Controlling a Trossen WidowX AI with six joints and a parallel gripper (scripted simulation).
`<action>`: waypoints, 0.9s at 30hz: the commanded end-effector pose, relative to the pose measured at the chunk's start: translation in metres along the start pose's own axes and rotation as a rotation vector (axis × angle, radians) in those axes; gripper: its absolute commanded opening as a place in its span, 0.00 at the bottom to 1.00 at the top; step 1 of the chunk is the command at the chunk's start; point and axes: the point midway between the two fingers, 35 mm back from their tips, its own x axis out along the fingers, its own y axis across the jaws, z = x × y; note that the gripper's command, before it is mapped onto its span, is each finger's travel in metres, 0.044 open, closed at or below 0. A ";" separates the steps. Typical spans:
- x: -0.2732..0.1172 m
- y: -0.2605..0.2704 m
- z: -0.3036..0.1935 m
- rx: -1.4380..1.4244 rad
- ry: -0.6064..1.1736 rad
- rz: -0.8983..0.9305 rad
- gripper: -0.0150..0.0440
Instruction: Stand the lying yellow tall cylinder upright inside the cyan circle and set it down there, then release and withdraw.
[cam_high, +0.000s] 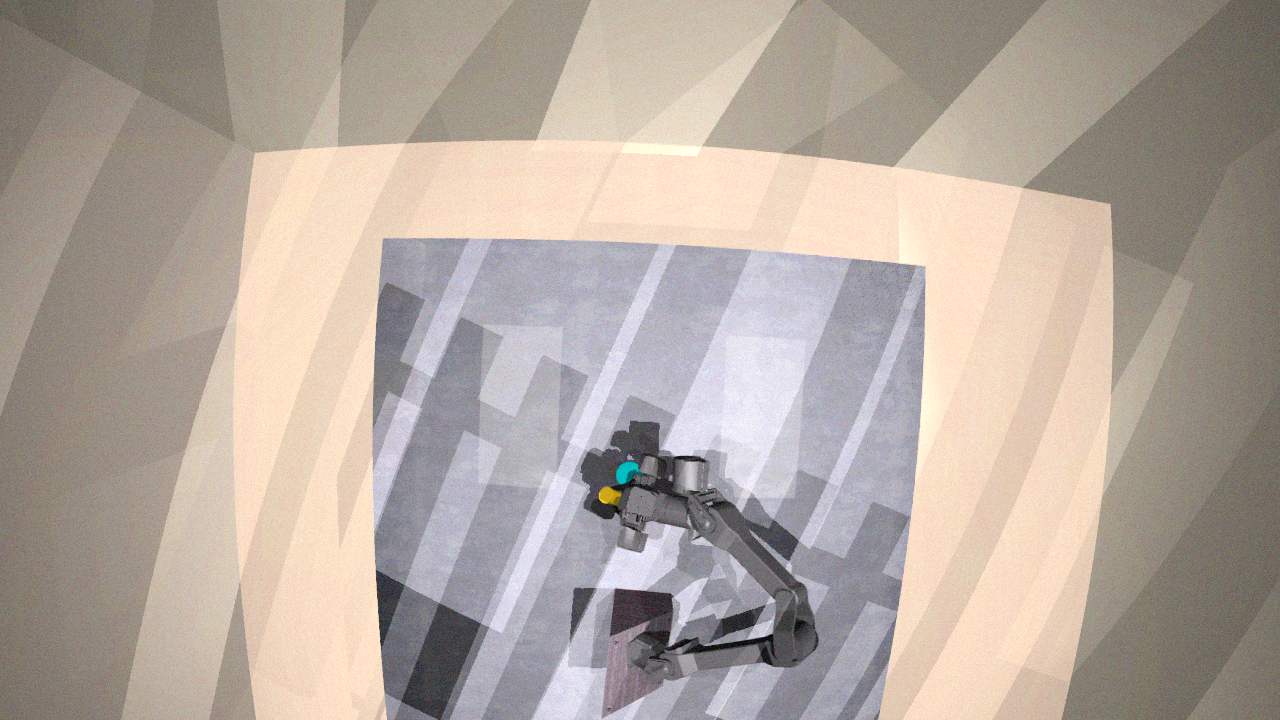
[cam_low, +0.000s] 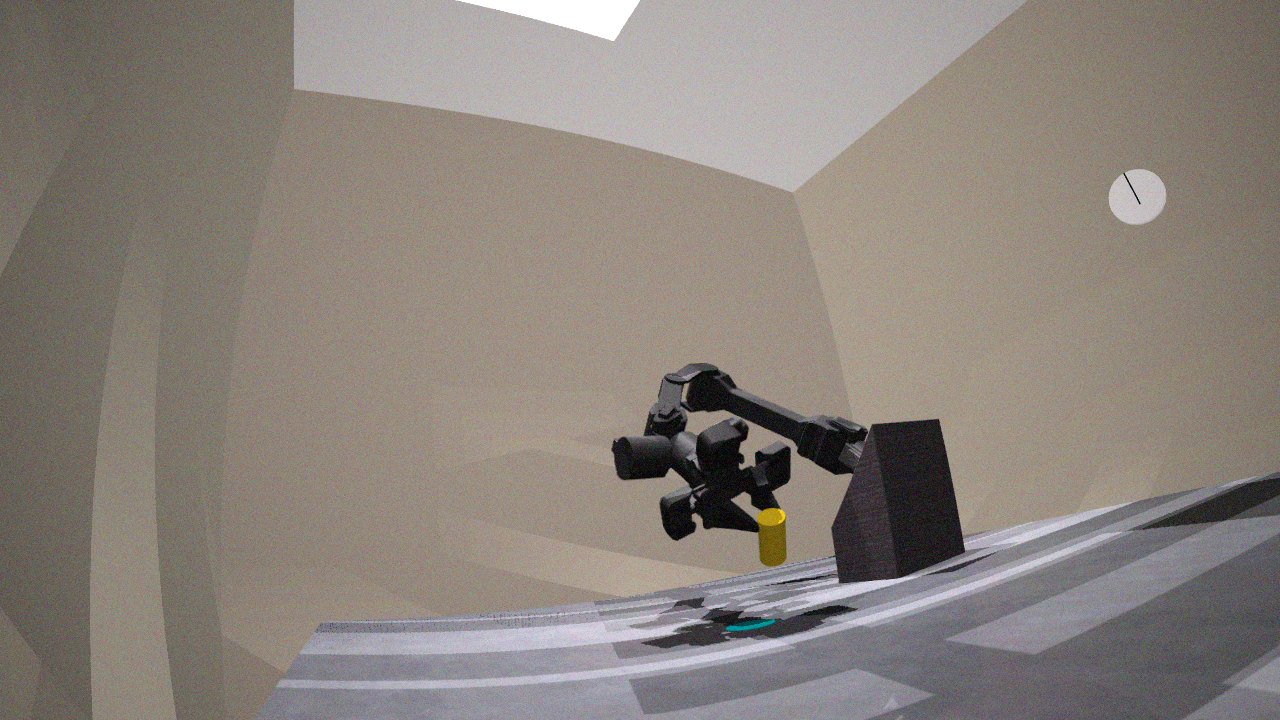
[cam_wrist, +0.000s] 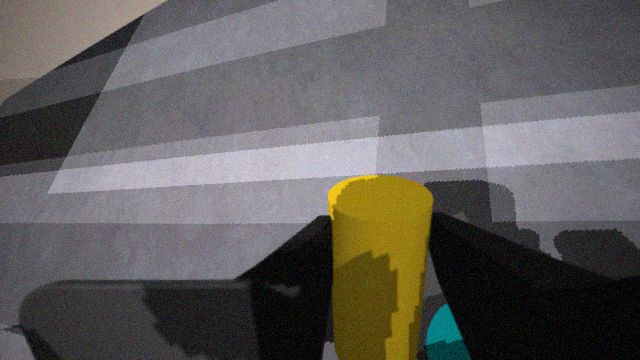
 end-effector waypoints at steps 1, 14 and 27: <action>-0.001 0.001 0.000 -0.009 -0.034 -0.001 0.43; -0.004 0.000 0.000 -0.032 -0.130 -0.015 0.43; -0.009 -0.002 0.000 -0.058 -0.224 -0.038 0.43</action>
